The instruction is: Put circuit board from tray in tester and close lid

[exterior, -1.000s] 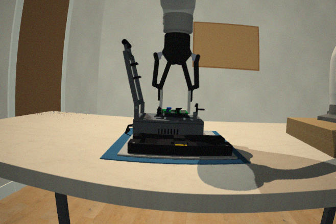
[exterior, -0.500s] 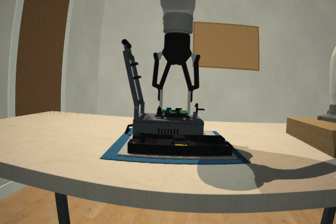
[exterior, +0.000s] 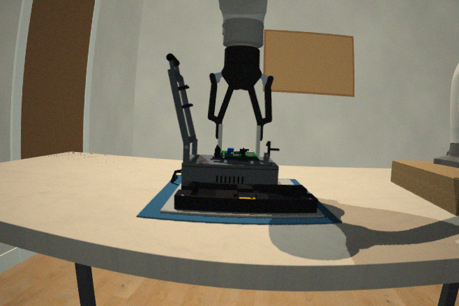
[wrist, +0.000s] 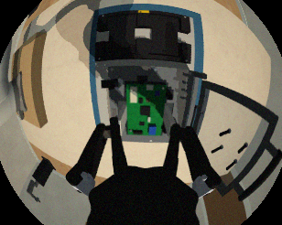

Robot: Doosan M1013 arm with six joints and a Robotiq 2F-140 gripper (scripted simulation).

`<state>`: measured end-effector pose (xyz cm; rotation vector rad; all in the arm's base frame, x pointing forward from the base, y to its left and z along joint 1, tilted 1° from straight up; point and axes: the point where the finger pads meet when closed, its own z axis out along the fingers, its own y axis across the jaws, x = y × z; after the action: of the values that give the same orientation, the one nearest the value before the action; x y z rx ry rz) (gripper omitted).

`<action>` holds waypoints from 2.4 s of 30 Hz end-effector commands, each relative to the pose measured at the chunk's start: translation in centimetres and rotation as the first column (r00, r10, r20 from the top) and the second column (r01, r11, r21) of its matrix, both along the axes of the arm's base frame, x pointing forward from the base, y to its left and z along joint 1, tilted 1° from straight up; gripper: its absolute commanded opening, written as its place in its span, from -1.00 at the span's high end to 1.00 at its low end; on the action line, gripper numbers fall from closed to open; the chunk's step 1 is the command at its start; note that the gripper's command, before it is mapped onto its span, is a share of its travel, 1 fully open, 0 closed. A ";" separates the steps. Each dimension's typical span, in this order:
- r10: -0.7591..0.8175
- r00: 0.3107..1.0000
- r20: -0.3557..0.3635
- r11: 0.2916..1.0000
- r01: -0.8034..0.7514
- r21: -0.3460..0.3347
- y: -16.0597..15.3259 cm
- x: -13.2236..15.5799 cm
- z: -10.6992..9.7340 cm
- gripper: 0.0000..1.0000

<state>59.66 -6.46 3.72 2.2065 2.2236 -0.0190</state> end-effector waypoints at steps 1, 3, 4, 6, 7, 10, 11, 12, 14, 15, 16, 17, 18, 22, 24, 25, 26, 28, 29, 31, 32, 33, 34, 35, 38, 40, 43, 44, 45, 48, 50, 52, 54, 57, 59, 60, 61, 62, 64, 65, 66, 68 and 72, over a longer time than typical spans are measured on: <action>0.000 1.000 0.000 1.000 0.000 0.000 0.0 0.0 0.0 0.09; 0.000 1.000 0.000 1.000 0.000 0.000 0.0 0.0 0.0 0.09; 0.000 1.000 0.000 1.000 0.000 0.000 0.0 0.0 0.0 -0.16; 0.000 1.000 0.000 1.000 0.000 0.000 0.0 0.0 0.0 -0.16; 0.000 1.000 0.000 1.000 0.000 0.000 0.0 0.0 0.0 -0.16; 0.000 1.000 0.000 1.000 0.000 0.000 0.0 0.0 0.0 -0.16; 0.000 1.000 0.000 1.000 0.000 0.000 0.0 0.0 0.0 -0.16; 0.000 1.000 0.000 1.000 0.000 0.000 0.0 0.0 0.0 -0.16; 0.000 1.000 0.000 1.000 0.000 0.000 0.0 0.0 0.0 -0.16; 0.000 1.000 0.000 1.000 0.000 0.000 0.0 0.0 0.0 -0.16; 0.000 1.000 0.000 1.000 0.000 0.000 0.0 0.0 0.0 -0.16; 0.000 1.000 0.000 1.000 0.000 0.000 0.0 0.0 0.0 -0.16; 0.000 1.000 0.000 1.000 0.000 0.000 0.0 0.0 0.0 -0.16; 0.000 1.000 0.000 1.000 0.000 0.000 0.0 0.0 0.0 -0.16; 0.000 1.000 0.000 1.000 0.000 0.000 0.0 0.0 0.0 -0.16; 0.000 1.000 0.000 1.000 0.000 0.000 0.0 0.0 0.0 -0.16; 0.000 1.000 0.000 1.000 0.000 0.000 0.0 0.0 0.0 -0.16; 0.000 1.000 0.000 1.000 0.000 0.000 0.0 0.0 0.0 -0.16; 0.000 1.000 0.000 1.000 0.000 0.000 0.0 0.0 0.0 -0.16; 0.000 1.000 0.000 1.000 0.000 0.000 0.0 0.0 0.0 -0.16; 0.000 1.000 0.000 1.000 0.000 0.000 0.0 0.0 0.0 -0.16; 0.000 1.000 0.000 1.000 0.000 0.000 0.0 0.0 0.0 -0.16; 0.000 1.000 0.000 1.000 0.000 0.000 0.0 0.0 0.0 -0.16; 0.000 1.000 0.000 1.000 0.000 0.000 0.0 0.0 0.0 -0.16; 0.000 1.000 0.000 1.000 0.000 0.000 0.0 0.0 0.0 -0.16; 0.000 1.000 0.000 1.000 0.000 0.000 0.0 0.0 0.0 -0.16; 0.000 1.000 0.000 1.000 0.000 0.000 0.0 0.0 0.0 -0.16; 0.000 1.000 0.000 1.000 0.000 0.000 0.0 0.0 0.0 -0.16; 0.000 1.000 0.000 1.000 0.000 0.000 0.0 0.0 0.0 -0.16; 0.000 1.000 0.000 1.000 0.000 0.000 0.0 0.0 0.0 -0.16; 0.000 1.000 0.000 1.000 0.000 0.000 0.0 0.0 0.0 -0.16; 0.000 1.000 0.000 1.000 0.000 0.000 0.0 0.0 0.1 -0.16; 0.000 1.000 0.000 1.000 0.000 0.000 0.0 0.0 0.3 -0.16; 0.000 1.000 0.000 1.000 0.000 0.000 0.0 0.0 0.6 -0.16; 0.000 1.000 0.000 1.000 0.000 0.000 0.0 0.0 0.6 -0.16; 0.000 1.000 0.000 1.000 0.000 0.000 0.0 0.0 0.8 -0.16; 0.000 1.000 0.000 1.000 0.000 0.000 0.0 0.0 1.0 -0.16; 0.000 1.000 0.000 1.000 0.000 0.000 0.0 0.0 1.2 -0.16; 0.000 1.000 0.000 1.000 0.000 0.000 0.0 0.0 1.6 -0.16; 0.000 1.000 0.000 1.000 0.000 0.000 0.0 0.0 1.9 -0.16; 0.000 1.000 0.000 1.000 0.000 0.000 0.0 0.0 2.2 -0.16; 0.000 1.000 0.000 1.000 0.000 0.000 0.0 0.0 2.8 -0.16; 0.000 1.000 0.000 1.000 0.000 0.000 0.1 0.0 4.4 -0.16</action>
<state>59.67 -6.40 7.52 2.2064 2.2235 -0.0189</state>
